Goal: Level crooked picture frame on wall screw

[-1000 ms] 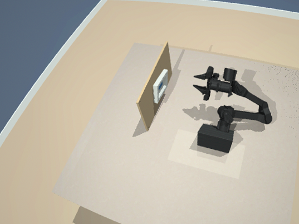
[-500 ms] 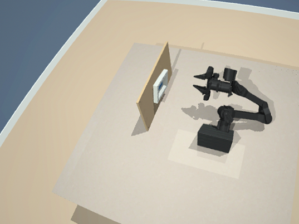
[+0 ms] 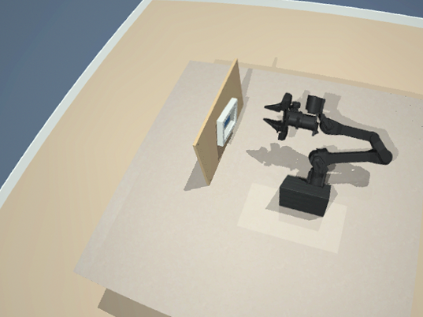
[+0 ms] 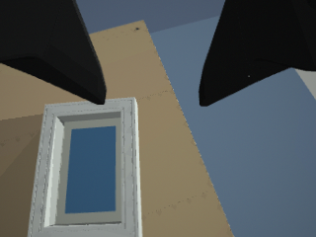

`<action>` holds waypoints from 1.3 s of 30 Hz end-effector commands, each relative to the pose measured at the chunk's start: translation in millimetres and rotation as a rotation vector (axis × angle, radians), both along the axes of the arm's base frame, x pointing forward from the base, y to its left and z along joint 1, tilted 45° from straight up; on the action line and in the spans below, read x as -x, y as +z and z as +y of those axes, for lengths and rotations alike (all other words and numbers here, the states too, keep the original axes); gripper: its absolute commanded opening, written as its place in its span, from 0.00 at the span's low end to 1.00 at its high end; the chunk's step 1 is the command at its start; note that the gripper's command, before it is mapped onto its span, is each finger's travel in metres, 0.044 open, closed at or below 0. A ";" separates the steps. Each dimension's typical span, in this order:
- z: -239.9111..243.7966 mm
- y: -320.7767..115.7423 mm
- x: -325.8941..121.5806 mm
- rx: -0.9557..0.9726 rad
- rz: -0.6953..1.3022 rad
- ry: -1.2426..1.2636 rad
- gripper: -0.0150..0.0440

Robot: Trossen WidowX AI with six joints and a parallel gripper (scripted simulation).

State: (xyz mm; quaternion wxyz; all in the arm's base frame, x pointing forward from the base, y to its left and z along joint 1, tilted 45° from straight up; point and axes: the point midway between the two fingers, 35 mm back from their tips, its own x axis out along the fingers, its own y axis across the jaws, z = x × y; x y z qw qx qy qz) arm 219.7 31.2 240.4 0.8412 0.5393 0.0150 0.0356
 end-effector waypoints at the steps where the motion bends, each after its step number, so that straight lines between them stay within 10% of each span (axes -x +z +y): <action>1: -9.4 -14.3 -28.1 0.058 0.003 0.007 0.69; 39: -13.9 -23.1 -122.1 0.092 -0.006 0.011 0.69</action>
